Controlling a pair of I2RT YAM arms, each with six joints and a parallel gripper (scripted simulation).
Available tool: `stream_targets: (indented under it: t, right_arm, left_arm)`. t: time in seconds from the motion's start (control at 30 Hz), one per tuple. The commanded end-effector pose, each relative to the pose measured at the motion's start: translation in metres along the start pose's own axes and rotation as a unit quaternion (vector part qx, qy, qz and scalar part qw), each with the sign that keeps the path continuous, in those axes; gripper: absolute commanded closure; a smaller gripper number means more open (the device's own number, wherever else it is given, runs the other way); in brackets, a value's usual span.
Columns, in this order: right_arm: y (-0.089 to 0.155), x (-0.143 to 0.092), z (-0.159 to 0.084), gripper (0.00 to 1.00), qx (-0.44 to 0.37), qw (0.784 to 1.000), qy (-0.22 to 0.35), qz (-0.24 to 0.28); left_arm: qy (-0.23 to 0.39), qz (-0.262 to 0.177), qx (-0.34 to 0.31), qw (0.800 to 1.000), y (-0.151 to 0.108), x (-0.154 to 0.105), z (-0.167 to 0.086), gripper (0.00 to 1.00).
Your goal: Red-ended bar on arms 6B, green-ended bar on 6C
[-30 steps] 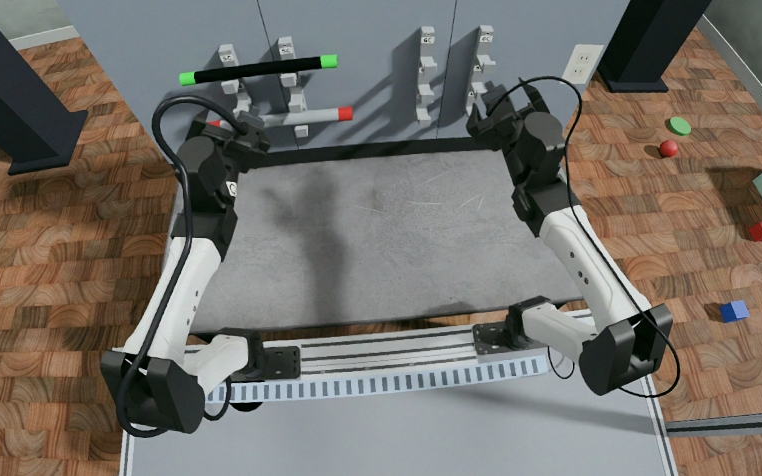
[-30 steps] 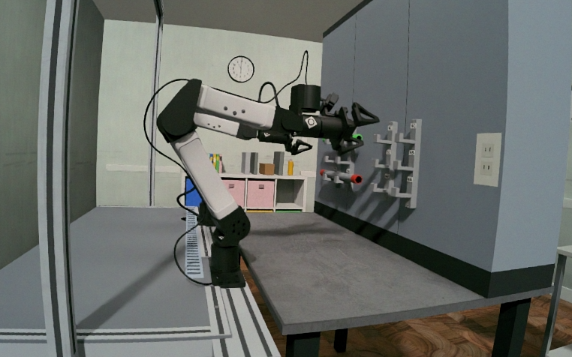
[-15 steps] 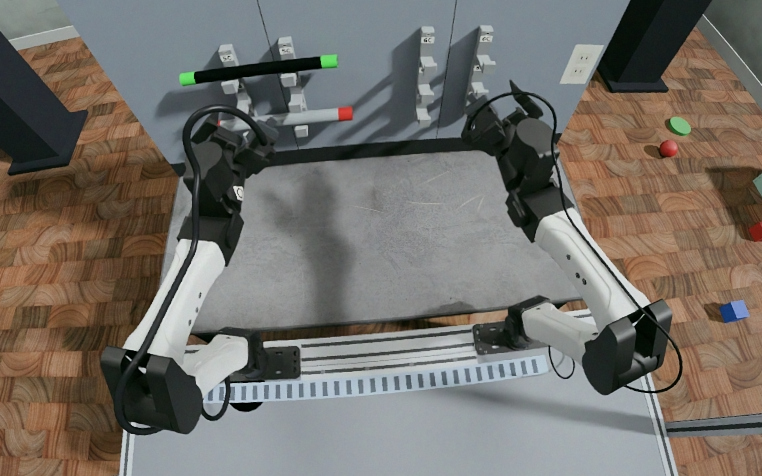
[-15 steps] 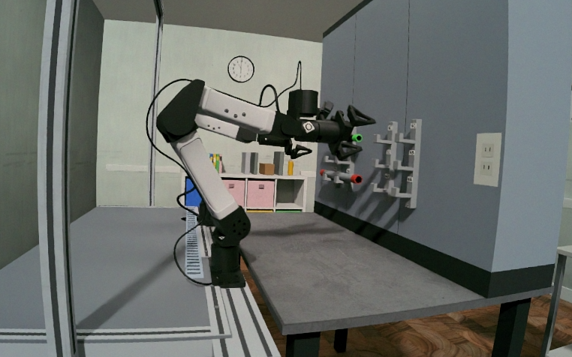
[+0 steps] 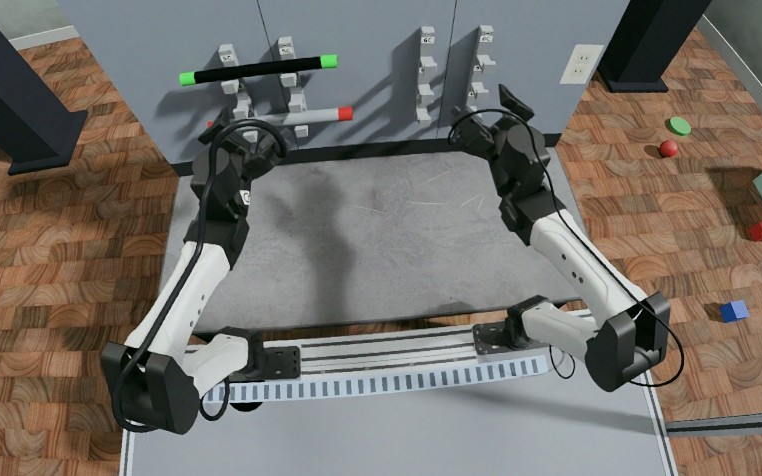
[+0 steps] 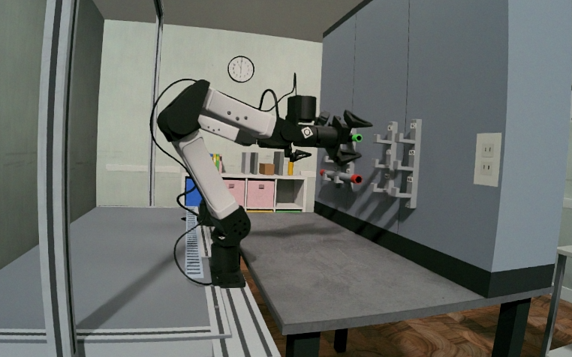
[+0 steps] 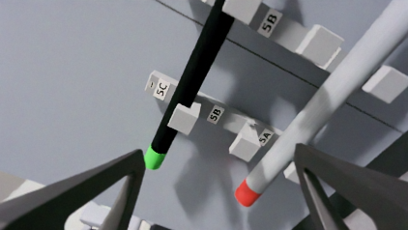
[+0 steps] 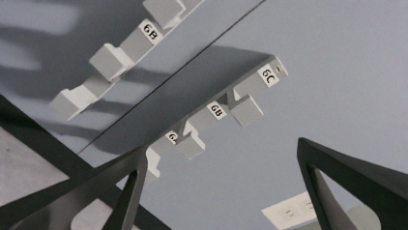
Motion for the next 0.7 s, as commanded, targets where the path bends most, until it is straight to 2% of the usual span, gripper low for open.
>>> stream_targets:
  t: [0.0,0.67]
  right_arm:
    - [0.007,0.002,-0.002,0.00,-0.035,0.999,0.006,-0.005]
    - [0.030,0.003,0.004,0.00,-0.153,0.988,0.007,-0.003]
  left_arm:
    - [-0.003,0.013,0.036,0.999,-0.004,0.001,0.000,0.00]
    - [-0.002,0.014,0.154,0.988,-0.025,0.002,-0.002,0.00]
Point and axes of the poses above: on each arm, the point where the finger pads meet when closed, its own x axis out along the fingers, its own y axis across the jaws, z = x × y, the point moved 7 cm from there along -x, back along the fingers, and after that the axes turned 6 degrees about -x, right-handed, at the moved point
